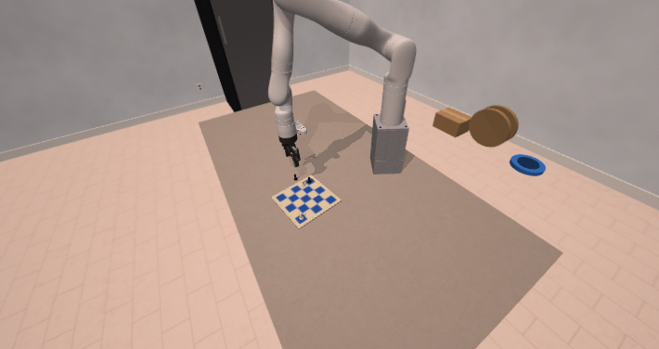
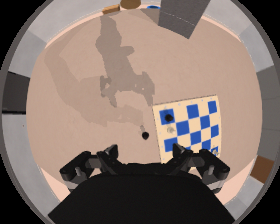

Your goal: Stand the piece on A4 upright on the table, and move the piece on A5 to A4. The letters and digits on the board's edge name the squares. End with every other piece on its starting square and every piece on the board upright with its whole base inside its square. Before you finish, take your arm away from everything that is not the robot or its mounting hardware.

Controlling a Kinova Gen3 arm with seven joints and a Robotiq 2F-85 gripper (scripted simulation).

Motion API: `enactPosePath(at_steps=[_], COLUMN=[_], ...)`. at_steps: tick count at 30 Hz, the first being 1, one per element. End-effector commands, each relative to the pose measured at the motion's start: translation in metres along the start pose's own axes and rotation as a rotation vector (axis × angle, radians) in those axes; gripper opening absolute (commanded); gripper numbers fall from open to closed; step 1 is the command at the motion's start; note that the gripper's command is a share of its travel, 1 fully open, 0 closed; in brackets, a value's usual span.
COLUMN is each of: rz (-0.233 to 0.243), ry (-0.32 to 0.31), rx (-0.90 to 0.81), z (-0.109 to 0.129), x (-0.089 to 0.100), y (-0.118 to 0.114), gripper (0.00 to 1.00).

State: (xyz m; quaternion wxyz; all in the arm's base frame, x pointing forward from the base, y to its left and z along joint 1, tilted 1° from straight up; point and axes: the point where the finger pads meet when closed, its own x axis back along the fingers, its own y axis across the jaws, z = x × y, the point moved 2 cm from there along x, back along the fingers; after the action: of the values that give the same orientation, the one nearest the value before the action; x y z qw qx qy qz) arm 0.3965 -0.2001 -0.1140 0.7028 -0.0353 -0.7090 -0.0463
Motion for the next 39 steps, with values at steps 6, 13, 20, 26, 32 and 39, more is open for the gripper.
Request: enactPosePath(at_steps=[6,13,20,26,32,39], rz=[0.001,0.001,0.003,0.006,0.011,0.022], ry=[-0.001,0.000,0.007,0.015,0.026,0.045], rx=[-0.002,-0.012,-0.053,-0.107,-0.186,-0.337], z=[-0.001,-0.001,0.000,0.001,0.001,0.002], x=[0.001,0.000,0.000,-0.001,-0.003,-0.005], y=[0.000,0.000,0.002,0.005,0.008,0.015], gripper=[1.00,1.00,1.00,1.00,1.00,1.00])
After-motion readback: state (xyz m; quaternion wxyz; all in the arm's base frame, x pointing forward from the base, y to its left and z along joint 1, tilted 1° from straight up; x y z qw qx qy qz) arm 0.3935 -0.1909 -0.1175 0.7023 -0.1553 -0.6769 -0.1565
